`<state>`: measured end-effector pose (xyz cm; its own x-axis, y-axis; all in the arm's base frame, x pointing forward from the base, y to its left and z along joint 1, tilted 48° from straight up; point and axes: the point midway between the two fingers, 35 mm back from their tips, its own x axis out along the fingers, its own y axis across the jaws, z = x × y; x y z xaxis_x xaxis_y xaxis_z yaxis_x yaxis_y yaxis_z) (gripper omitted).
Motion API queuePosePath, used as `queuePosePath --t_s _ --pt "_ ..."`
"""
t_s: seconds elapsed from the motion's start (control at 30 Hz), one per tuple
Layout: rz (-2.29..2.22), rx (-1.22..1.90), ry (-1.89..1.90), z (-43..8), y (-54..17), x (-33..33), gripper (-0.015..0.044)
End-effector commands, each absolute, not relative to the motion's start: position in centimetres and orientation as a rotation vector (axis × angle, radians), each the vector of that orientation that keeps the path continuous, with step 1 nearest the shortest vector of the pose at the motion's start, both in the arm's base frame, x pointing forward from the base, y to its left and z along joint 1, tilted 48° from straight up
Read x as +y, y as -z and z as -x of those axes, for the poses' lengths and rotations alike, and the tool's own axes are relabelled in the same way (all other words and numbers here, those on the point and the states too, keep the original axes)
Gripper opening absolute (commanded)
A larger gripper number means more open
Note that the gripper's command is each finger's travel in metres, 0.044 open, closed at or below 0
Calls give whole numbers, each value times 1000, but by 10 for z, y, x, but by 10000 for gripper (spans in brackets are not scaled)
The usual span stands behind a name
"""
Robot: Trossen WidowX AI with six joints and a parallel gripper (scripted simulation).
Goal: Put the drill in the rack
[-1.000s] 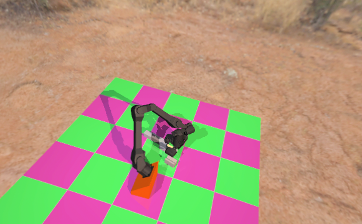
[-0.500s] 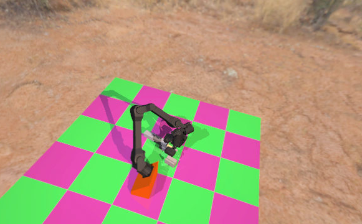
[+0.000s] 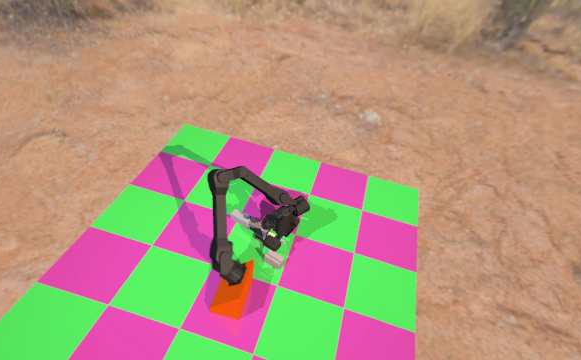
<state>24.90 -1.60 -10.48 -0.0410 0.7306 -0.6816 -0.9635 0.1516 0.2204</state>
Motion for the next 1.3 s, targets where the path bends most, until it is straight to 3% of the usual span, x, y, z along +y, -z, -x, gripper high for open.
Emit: queuePosePath --t_s 0.0,0.3,0.83,1.27 --pt "367 791 -1417 -248 103 -13 440" --pt "367 791 -1418 -248 102 -10 440" --pt "373 792 -1419 -249 104 -13 20" --pt "367 791 -1417 -247 102 -15 0"
